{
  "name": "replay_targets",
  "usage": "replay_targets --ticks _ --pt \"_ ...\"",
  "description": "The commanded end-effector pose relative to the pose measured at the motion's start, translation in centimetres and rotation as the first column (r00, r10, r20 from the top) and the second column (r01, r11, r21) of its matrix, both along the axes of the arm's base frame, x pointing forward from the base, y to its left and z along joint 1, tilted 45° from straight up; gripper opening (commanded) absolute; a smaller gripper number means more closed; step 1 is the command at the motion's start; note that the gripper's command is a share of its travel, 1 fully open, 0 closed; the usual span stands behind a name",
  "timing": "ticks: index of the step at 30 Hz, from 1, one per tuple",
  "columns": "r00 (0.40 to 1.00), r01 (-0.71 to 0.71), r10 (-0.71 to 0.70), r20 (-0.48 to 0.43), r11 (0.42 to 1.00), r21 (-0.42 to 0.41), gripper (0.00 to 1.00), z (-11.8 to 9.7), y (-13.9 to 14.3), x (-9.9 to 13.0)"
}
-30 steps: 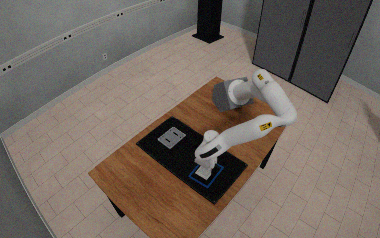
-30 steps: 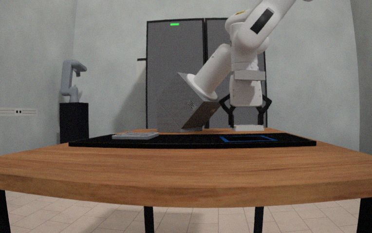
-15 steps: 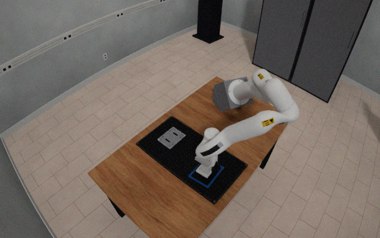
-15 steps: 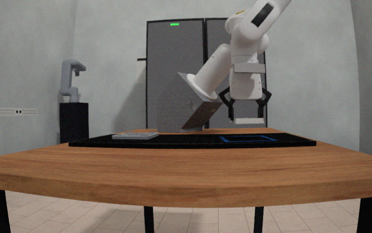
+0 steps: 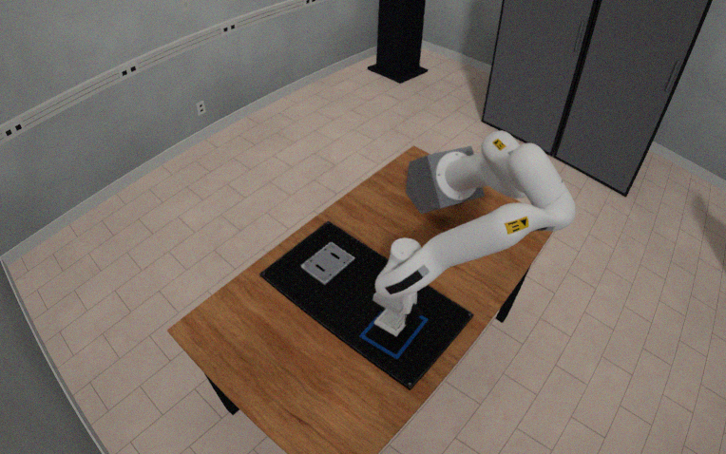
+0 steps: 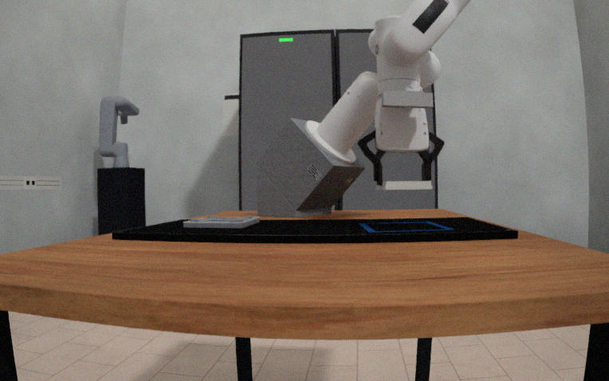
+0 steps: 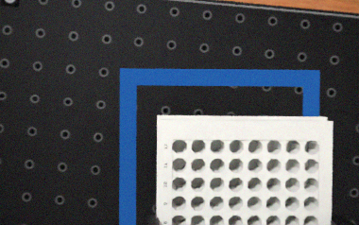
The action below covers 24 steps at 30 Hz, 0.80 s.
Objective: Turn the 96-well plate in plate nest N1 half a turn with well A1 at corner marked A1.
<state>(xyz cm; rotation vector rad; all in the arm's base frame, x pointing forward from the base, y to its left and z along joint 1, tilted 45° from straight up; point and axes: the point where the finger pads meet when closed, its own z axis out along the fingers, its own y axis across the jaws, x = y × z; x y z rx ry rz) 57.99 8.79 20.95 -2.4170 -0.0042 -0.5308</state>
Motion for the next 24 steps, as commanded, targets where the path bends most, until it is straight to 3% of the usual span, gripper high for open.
replay_targets --ticks 1,17,24 --pt "1.0 0.001 -0.001 0.002 1.0 0.0 0.0 0.4 -0.3 -0.1" --pt "1.0 0.001 -0.001 0.002 1.0 0.0 0.0 0.8 -0.6 -0.3" --pt "0.977 -0.156 0.168 0.134 0.983 -0.098 0.0 -0.7 -2.4 -0.5"
